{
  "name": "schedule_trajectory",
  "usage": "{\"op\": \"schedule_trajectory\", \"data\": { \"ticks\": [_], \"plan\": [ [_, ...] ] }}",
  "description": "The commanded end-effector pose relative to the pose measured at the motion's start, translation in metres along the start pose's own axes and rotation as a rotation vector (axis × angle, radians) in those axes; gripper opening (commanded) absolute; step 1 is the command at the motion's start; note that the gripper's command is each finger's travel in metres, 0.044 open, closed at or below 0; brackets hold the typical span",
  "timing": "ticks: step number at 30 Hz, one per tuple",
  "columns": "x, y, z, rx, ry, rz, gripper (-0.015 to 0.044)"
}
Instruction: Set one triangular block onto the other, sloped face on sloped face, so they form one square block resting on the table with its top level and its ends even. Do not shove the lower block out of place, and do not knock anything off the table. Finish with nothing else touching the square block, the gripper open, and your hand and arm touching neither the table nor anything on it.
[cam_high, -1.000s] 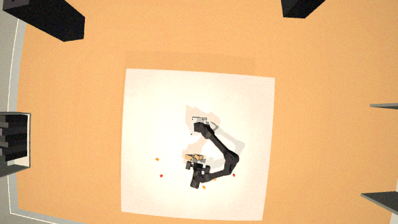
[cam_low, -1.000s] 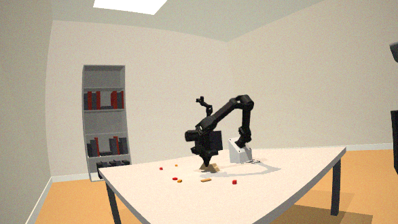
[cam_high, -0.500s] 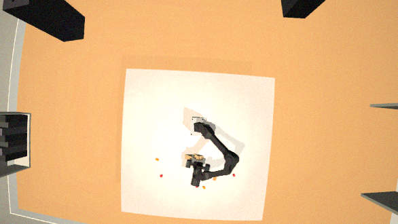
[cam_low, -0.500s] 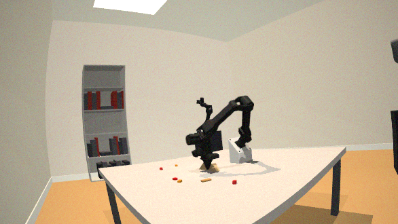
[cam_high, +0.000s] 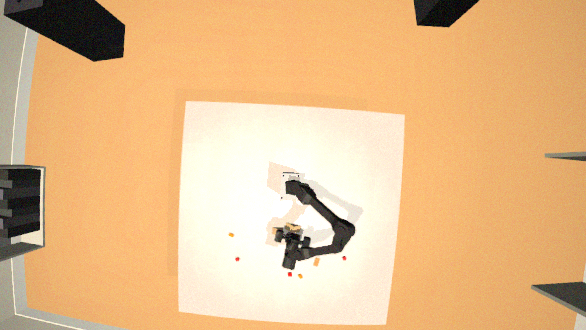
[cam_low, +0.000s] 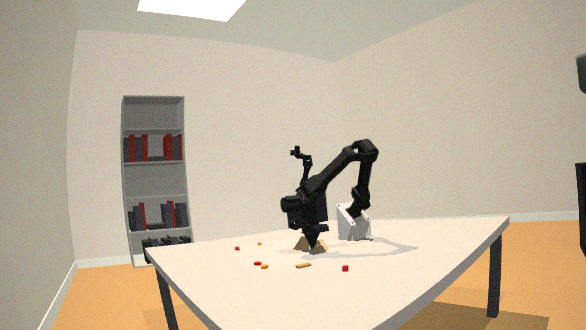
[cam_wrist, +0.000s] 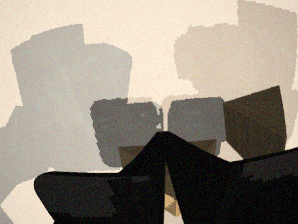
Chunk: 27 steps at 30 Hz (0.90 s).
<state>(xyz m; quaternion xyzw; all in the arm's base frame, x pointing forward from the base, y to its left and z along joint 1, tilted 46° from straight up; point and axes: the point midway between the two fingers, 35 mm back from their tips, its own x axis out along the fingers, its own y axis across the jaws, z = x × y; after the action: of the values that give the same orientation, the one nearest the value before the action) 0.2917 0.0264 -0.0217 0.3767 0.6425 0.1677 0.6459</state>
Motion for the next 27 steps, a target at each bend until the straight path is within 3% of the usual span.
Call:
{"op": "schedule_trajectory", "data": {
  "ticks": [1, 21, 27],
  "plan": [
    [-0.001, 0.002, -0.009, -0.005, -0.005, 0.004, 0.0],
    [-0.003, 0.001, -0.049, -0.002, -0.003, 0.003, 0.0],
    [-0.071, -0.002, -0.041, 0.004, 0.001, -0.006, 0.0]
  ]
}}
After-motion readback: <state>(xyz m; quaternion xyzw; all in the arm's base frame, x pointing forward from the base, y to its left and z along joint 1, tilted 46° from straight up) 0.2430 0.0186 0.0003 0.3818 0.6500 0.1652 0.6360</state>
